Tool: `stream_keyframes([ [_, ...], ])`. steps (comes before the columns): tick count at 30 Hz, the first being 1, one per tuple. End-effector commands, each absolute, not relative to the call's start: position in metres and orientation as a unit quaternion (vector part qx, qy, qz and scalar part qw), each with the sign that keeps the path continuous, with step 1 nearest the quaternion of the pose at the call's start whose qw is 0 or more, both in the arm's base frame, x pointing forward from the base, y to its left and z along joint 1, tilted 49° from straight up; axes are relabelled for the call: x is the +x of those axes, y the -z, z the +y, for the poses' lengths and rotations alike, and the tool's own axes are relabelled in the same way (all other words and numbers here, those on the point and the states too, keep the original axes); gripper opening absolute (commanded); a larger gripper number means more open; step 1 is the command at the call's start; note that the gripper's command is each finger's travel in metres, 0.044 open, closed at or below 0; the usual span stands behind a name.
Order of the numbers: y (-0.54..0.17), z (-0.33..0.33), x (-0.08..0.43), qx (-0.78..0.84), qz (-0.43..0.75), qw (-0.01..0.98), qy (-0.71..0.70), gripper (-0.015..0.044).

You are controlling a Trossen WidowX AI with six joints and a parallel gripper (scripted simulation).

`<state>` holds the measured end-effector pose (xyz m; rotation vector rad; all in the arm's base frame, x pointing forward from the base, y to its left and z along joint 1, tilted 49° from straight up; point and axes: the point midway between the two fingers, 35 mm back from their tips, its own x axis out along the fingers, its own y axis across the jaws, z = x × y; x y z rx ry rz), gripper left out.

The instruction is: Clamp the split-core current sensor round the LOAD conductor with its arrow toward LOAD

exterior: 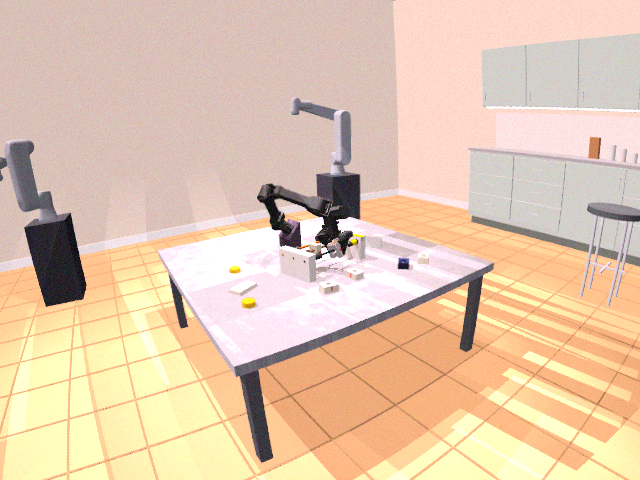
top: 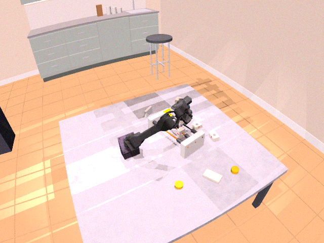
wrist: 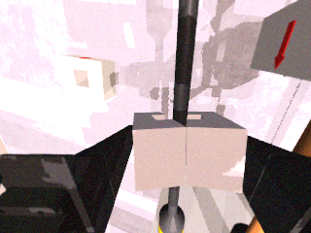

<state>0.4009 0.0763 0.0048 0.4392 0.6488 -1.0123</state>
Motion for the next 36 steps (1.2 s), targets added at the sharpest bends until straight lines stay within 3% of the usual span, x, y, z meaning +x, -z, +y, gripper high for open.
stream_keyframes([
  [1, -0.0057, 0.0763, 0.4014, 0.204, 0.3, 0.803, 0.472, 0.0],
  [19, -0.0057, 0.0763, 0.4014, 0.204, 0.3, 0.803, 0.472, 0.0],
  [36, -0.0059, 0.0777, 0.4007, 0.203, 0.305, 0.797, 0.48, 0.044],
])
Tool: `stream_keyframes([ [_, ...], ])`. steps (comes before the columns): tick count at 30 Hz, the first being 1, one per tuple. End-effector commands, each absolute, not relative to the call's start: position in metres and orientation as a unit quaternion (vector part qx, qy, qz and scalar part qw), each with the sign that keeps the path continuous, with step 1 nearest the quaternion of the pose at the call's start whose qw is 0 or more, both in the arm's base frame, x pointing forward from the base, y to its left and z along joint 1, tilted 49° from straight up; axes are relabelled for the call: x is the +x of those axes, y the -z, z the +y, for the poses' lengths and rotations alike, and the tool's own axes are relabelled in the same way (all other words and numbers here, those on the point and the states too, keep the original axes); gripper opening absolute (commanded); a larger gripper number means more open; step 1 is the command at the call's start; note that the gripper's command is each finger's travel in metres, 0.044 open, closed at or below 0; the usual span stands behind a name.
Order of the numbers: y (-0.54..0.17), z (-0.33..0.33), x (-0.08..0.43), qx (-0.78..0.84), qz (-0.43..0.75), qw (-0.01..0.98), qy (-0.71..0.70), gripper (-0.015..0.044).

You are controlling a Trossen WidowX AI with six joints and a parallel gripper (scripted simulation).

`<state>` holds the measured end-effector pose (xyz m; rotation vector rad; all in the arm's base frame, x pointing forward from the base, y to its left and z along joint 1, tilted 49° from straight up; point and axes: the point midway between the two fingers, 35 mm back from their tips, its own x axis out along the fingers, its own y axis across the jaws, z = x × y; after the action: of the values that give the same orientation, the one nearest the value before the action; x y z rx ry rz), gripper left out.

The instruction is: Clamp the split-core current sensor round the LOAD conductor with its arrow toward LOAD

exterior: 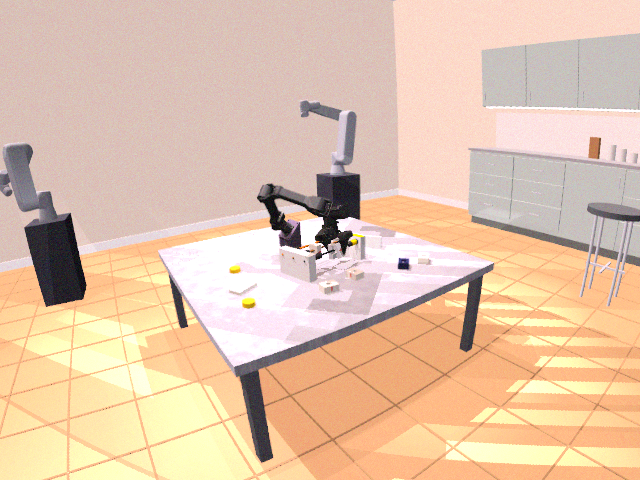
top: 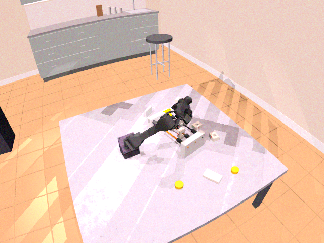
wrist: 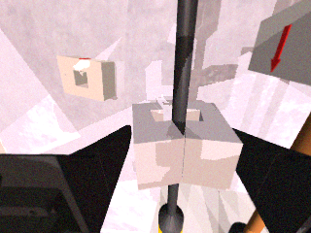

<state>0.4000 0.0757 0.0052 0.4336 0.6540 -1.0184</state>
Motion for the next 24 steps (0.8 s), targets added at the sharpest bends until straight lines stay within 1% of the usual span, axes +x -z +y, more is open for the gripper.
stream_keyframes([
  [1, -0.007, 0.079, 0.4, 0.199, 0.308, 0.79, 0.491, 0.044],
  [6, -0.023, 0.088, 0.395, 0.175, 0.314, 0.754, 0.55, 0.044],
  [24, -0.008, 0.069, 0.4, 0.175, 0.311, 0.755, 0.549, 0.044],
])
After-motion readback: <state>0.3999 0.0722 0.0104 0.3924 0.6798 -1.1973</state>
